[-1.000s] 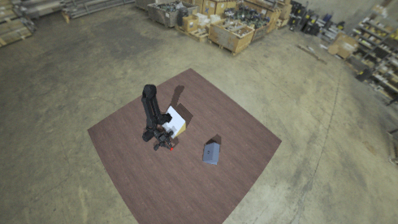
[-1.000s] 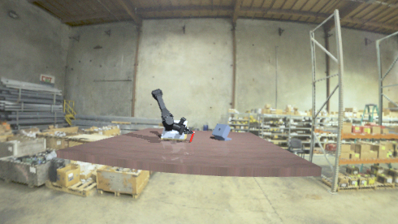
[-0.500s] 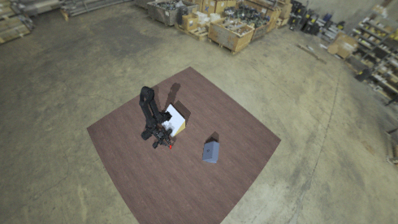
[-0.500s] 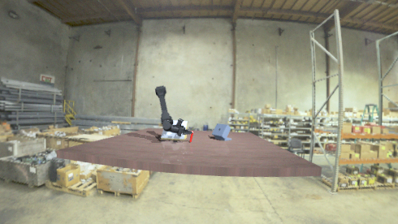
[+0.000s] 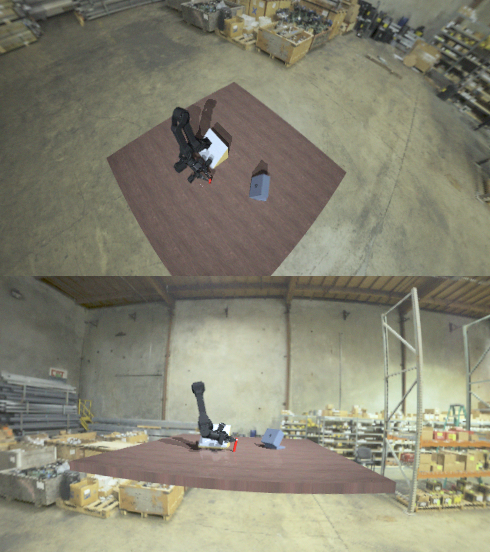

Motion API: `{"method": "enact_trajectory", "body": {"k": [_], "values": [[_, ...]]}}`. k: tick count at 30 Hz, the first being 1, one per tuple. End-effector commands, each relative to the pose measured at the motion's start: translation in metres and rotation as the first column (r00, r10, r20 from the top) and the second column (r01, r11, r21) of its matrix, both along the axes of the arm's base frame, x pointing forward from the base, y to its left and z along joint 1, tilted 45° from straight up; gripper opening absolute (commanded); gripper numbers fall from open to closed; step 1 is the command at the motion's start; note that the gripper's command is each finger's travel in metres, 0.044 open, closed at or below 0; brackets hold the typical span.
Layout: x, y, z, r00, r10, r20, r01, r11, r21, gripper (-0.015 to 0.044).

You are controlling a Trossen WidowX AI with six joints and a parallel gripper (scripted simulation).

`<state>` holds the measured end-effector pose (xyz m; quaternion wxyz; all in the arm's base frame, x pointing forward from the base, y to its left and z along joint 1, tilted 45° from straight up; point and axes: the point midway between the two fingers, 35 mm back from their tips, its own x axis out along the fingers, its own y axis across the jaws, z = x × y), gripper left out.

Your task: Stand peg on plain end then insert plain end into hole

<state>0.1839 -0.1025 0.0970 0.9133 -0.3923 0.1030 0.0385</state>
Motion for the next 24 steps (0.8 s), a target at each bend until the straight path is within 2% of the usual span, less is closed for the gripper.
{"method": "enact_trajectory", "body": {"k": [1,24], "values": [[0.0000,-0.0012,-0.0014,1.000,0.000,0.000,0.000,1.000,0.000,0.0050],[-0.0052,-0.0029,-0.0030,1.000,0.017,0.014,-0.017,1.000,-0.010,0.0050]]}}
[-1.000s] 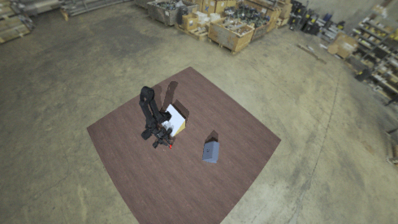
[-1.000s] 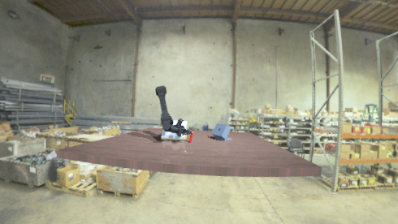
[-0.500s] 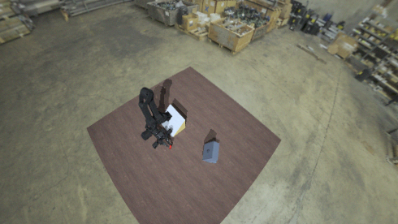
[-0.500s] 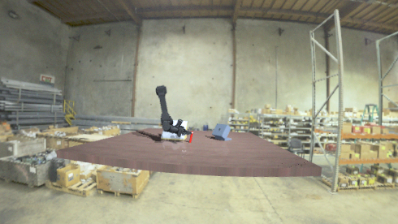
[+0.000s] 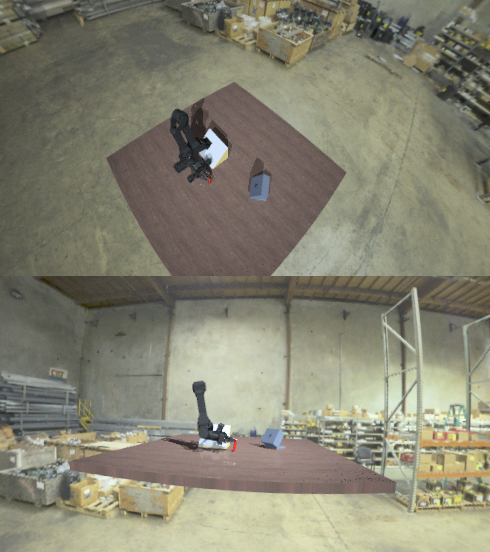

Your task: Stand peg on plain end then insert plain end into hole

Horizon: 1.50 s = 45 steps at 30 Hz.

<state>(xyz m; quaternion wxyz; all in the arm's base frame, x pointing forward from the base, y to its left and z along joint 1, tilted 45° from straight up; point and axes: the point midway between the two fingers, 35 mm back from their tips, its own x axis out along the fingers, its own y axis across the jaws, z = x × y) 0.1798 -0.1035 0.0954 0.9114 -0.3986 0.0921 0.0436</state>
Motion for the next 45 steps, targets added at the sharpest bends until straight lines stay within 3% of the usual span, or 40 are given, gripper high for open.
{"method": "enact_trajectory", "body": {"k": [1,17,21,45], "values": [[-0.0013,-0.0019,-0.0014,1.000,-0.001,-0.001,0.001,1.000,0.000,0.0050],[-0.0042,-0.0022,-0.0028,0.999,0.028,0.018,-0.027,1.000,-0.012,0.0050],[-0.0032,-0.0001,-0.0016,0.999,0.032,0.021,-0.031,0.999,-0.015,0.0130],[-0.0032,-0.0001,-0.0016,0.999,0.032,0.021,-0.031,0.999,-0.015,0.0130]]}}
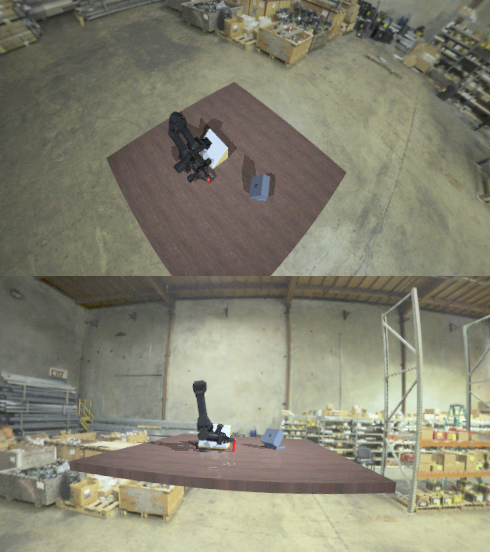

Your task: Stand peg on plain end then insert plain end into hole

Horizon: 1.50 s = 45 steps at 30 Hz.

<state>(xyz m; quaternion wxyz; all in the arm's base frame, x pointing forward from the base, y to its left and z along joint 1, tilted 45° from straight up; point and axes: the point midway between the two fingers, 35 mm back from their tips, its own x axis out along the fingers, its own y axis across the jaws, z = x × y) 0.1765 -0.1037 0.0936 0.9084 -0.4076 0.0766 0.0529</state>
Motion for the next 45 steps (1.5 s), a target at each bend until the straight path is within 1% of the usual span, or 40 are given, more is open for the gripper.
{"method": "enact_trajectory", "body": {"k": [1,4,16,26,31,35,39,42,45], "values": [[0.000,0.000,0.000,1.000,0.000,0.000,0.000,1.000,0.001,0.0130],[0.000,0.000,0.000,1.000,0.000,0.000,0.000,1.000,0.001,0.0130],[0.000,0.000,0.000,1.000,0.000,0.000,0.000,1.000,0.001,0.0440],[0.003,0.002,0.003,1.000,0.008,-0.011,-0.008,1.000,-0.002,0.0440],[0.022,0.022,0.032,0.997,0.052,-0.064,-0.054,0.998,-0.033,0.0440],[0.028,0.048,0.060,0.995,0.075,-0.071,-0.079,0.995,-0.055,0.0440],[0.021,0.078,0.087,0.995,0.093,-0.045,-0.096,0.993,-0.065,0.0440],[0.007,0.101,0.106,0.994,0.107,-0.007,-0.107,0.993,-0.059,0.0440],[-0.003,0.111,0.115,0.993,0.114,0.017,-0.113,0.992,-0.051,0.0440]]}}
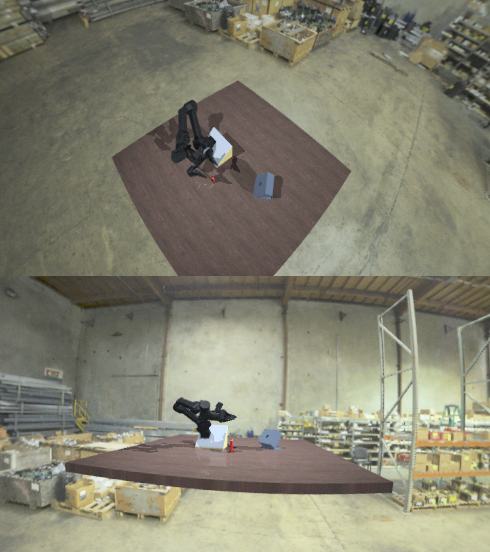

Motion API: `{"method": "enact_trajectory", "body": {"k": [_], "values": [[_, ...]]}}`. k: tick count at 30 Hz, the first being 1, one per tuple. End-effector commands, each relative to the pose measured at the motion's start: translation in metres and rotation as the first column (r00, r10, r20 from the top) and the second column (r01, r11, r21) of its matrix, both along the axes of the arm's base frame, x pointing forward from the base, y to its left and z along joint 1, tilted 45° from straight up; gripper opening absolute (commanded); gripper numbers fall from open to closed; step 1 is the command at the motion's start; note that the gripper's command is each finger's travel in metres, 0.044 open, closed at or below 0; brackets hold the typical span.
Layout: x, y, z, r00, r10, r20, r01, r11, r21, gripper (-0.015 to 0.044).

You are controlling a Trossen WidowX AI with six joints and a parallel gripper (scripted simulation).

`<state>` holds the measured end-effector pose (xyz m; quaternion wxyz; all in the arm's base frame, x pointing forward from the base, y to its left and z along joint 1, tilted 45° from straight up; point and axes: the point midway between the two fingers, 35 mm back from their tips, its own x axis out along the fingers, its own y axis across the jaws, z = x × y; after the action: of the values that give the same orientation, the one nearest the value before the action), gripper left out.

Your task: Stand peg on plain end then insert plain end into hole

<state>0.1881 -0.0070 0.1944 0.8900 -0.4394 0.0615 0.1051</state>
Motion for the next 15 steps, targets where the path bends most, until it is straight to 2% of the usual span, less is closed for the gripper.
{"method": "enact_trajectory", "body": {"k": [1,7,15], "values": [[-0.014,0.014,0.014,0.999,0.000,0.034,-0.001,1.000,0.016,0.0440],[-0.013,0.014,0.013,1.000,0.000,0.025,-0.001,1.000,0.022,0.0440],[-0.003,0.011,0.005,0.996,-0.008,-0.090,0.017,0.996,0.093,0.0440]]}}
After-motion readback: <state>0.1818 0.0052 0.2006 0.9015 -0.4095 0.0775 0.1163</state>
